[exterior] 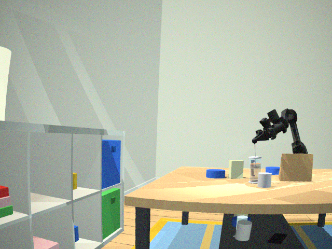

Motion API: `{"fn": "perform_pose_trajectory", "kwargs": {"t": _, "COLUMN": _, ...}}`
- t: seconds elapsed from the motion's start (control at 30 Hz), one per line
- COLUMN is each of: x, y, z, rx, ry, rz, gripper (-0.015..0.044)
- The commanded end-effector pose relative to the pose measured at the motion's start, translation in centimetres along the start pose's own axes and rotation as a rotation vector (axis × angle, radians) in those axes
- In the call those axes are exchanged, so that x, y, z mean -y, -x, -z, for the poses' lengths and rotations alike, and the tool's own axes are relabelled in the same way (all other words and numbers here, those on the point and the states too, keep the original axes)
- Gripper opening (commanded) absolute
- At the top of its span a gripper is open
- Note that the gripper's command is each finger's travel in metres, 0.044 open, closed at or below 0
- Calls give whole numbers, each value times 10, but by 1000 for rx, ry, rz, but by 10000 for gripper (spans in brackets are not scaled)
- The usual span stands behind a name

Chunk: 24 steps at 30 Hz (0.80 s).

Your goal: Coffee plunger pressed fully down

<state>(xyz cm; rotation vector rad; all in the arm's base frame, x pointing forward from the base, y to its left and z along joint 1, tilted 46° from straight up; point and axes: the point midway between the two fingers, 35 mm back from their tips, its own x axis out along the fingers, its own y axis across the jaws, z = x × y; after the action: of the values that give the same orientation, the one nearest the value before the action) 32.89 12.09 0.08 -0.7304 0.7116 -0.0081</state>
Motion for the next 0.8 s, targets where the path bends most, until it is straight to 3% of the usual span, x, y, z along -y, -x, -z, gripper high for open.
{"fn": "perform_pose_trajectory", "kwargs": {"t": 0.0, "x": -1, "y": -9, "z": 32, "rx": -73, "ry": 41, "rz": -1, "gripper": 125}}
{"fn": "perform_pose_trajectory", "kwargs": {"t": 0.77, "x": 3, "y": -33, "z": 49, "rx": -69, "ry": 43, "rz": 3, "gripper": 125}}
